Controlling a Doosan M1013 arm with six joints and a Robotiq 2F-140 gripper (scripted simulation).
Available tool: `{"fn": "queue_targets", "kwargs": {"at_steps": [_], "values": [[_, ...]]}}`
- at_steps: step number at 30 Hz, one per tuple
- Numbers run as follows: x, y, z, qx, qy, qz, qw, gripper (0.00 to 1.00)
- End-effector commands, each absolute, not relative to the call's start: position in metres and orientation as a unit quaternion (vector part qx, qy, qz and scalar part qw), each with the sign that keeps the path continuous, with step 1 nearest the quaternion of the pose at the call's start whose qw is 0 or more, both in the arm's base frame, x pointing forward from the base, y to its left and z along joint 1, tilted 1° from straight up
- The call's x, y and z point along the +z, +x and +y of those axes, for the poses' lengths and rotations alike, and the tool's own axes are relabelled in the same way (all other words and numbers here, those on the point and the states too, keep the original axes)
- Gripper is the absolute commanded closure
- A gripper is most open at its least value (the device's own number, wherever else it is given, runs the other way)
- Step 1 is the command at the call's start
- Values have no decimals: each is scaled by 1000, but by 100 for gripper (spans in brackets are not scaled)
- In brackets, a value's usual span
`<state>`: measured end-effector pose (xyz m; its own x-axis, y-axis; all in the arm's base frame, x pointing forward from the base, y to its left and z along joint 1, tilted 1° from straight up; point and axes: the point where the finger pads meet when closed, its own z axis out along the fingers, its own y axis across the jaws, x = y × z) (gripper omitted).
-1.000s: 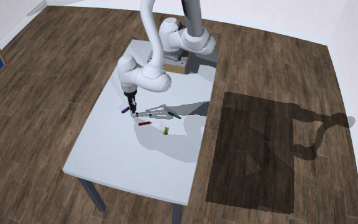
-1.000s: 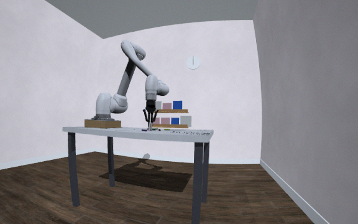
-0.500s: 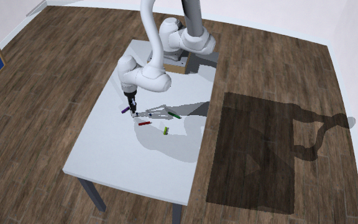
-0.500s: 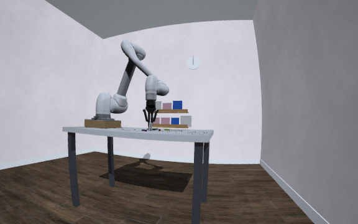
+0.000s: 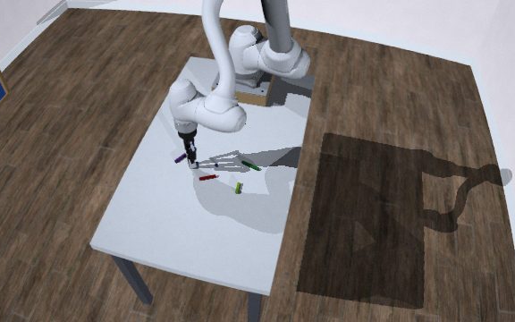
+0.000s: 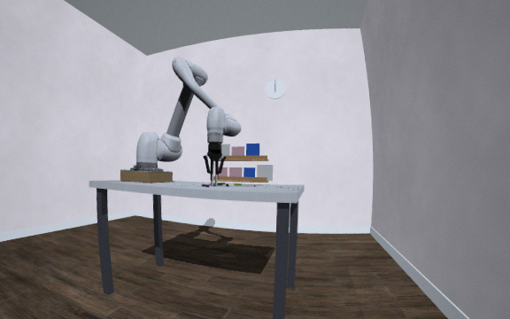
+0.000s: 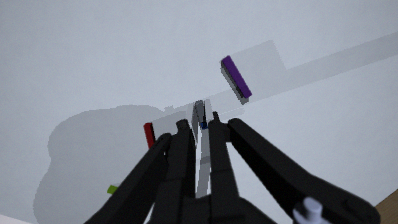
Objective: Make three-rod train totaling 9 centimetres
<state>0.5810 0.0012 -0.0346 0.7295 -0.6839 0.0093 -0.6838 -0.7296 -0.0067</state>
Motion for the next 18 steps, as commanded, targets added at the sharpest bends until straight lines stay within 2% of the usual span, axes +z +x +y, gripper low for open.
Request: {"fn": "queue_targets", "kwargs": {"at_steps": [1, 3, 18], "values": [[-35, 581, 1, -6, -930, 368, 2, 88], [-35, 581, 1, -6, -930, 368, 2, 85], [-32, 581, 1, -6, -930, 368, 2, 85]]}}
